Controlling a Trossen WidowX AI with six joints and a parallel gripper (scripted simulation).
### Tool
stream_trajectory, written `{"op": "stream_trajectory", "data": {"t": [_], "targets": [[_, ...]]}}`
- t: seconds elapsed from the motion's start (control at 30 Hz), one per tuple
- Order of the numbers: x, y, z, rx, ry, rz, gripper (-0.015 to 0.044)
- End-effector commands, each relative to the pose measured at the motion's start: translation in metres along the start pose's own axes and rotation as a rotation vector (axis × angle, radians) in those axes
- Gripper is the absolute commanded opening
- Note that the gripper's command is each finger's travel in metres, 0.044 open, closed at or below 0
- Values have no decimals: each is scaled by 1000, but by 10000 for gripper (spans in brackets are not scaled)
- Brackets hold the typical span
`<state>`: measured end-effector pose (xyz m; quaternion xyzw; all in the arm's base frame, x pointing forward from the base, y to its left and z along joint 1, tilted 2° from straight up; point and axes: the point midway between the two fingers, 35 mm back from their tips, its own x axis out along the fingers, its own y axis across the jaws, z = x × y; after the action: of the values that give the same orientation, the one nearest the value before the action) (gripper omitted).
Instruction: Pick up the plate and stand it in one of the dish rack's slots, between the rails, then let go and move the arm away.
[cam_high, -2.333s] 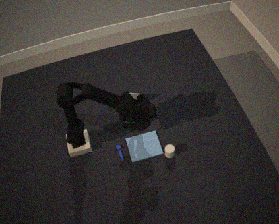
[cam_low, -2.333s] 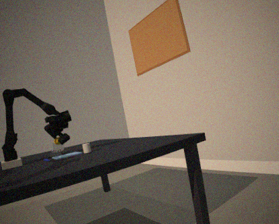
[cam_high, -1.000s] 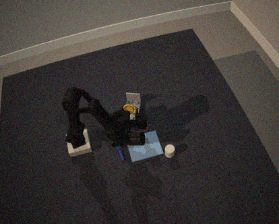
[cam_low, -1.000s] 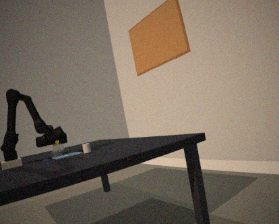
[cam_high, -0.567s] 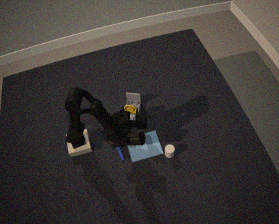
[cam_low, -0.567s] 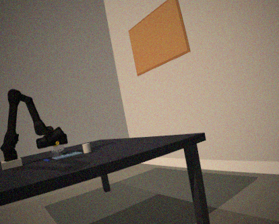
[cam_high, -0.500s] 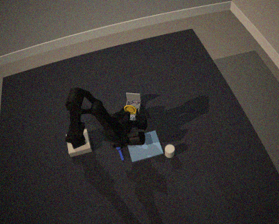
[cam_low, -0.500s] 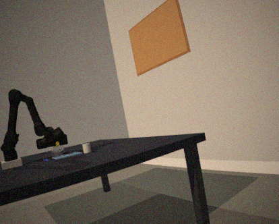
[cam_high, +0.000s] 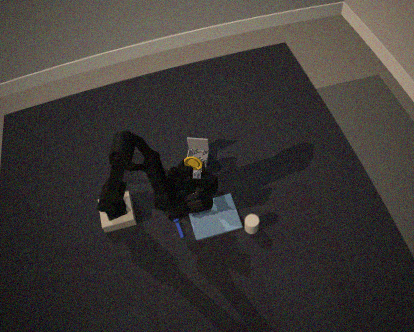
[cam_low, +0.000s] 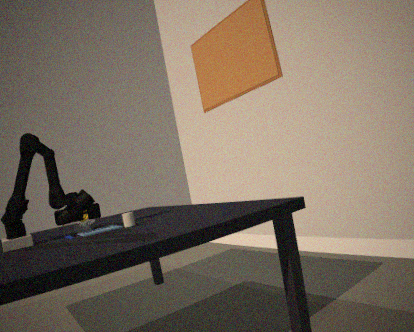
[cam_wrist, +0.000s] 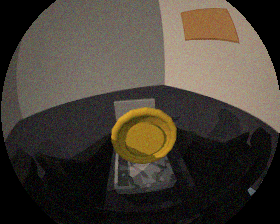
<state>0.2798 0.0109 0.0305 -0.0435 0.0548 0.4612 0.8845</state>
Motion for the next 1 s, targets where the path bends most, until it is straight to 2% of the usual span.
{"op": "stream_trajectory", "data": {"t": [0.0, 0.2, 0.67, 0.97], "targets": [[3, 3, -3, 7, 2, 0, 0], [5, 3, -23, 1, 0, 0, 0], [4, 3, -18, 3, -1, 2, 0], [4, 3, -18, 2, -1, 2, 236]]}}
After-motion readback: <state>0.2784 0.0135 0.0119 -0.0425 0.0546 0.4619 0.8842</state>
